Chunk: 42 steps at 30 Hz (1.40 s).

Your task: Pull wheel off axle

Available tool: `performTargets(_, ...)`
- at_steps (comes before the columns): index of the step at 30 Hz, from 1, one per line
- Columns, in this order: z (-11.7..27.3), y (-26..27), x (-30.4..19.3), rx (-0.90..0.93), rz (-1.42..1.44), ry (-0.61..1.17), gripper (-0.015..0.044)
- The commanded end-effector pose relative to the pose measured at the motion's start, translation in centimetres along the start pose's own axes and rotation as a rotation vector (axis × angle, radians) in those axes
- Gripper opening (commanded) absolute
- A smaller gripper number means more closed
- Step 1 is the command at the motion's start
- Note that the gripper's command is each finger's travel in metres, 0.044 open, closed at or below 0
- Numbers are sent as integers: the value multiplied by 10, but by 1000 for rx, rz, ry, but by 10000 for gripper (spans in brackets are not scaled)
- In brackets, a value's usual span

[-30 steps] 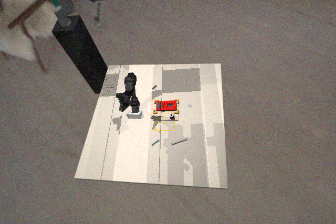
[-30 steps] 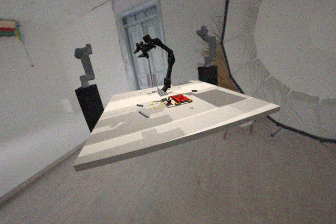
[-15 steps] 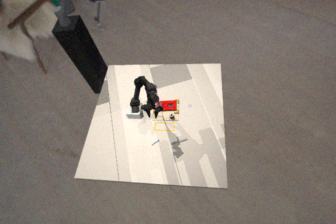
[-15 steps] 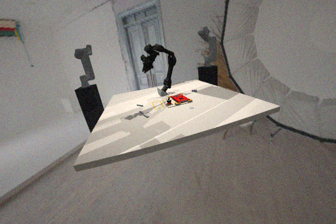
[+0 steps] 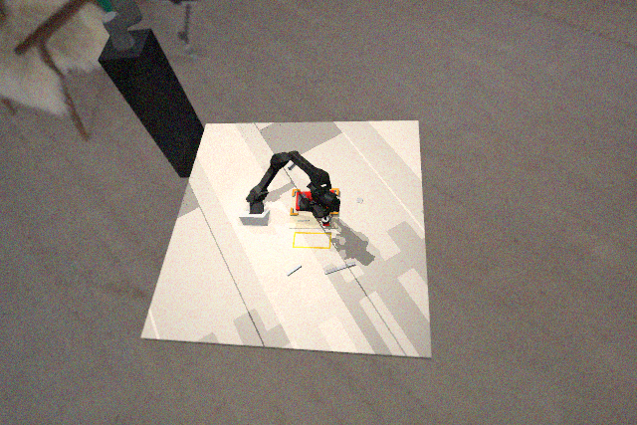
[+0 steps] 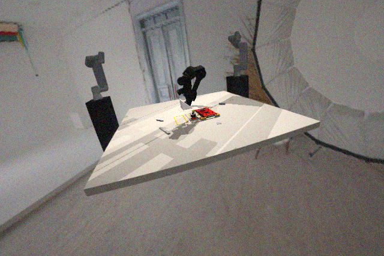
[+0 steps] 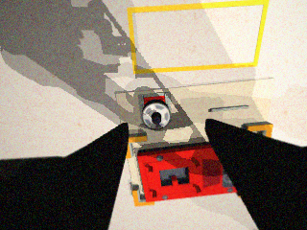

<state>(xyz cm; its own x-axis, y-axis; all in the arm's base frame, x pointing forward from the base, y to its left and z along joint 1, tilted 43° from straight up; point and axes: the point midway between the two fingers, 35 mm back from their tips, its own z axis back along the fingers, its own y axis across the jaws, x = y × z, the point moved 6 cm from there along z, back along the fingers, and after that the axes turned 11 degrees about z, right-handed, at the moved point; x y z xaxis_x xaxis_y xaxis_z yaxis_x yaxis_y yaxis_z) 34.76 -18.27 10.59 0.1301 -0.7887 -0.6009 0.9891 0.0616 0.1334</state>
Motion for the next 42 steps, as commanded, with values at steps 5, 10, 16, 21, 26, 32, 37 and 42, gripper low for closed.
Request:
performTargets(5,-15,8,-14,-2,20,78,300)
performTargets(10,-31,10,-14,-2,20,77,300)
performTargets(16,-72,10,-17,-1,20,79,300)
performTargets(21,-89,10,-19,-1,21,80,300)
performTargets(26,-86,10,-21,-13,27,82,195)
performTargets(32,-86,10,-21,-13,27,82,155)
performTargets(37,-85,10,-21,-12,27,82,63)
performTargets(42,-84,10,-20,-12,26,82,0)
